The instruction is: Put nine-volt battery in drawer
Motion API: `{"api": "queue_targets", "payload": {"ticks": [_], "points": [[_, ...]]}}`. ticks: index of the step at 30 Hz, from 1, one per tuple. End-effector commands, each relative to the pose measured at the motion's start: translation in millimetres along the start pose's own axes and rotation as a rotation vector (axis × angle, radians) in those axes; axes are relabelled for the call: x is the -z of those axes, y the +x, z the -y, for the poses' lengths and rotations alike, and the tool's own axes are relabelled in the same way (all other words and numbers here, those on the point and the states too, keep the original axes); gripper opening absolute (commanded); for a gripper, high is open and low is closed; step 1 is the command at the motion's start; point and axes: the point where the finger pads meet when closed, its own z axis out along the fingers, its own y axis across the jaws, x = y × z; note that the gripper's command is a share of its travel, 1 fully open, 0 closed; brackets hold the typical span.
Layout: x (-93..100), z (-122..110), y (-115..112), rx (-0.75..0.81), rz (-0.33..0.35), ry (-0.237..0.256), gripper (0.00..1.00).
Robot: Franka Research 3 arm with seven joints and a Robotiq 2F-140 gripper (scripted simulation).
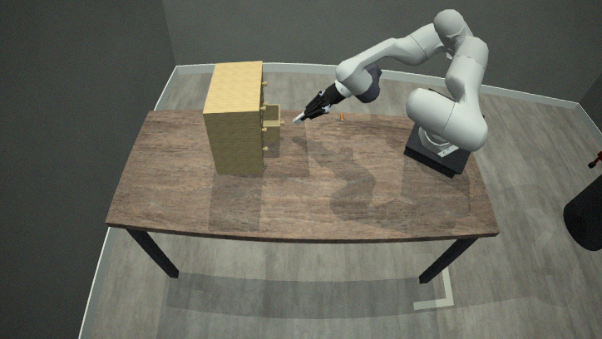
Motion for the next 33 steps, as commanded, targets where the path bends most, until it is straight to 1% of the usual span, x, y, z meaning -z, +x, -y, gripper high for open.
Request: {"api": "queue_targets", "payload": {"ticks": [1,20,33], "points": [[-1.1,0.8,-1.2,0.002,0.0,0.002,0.1],[-8.0,1.0,-8.3,0.006,-0.002,-0.001,0.1],[-20.3,1.2,-21.0,0.005,-0.006,-0.005,0.1]]}}
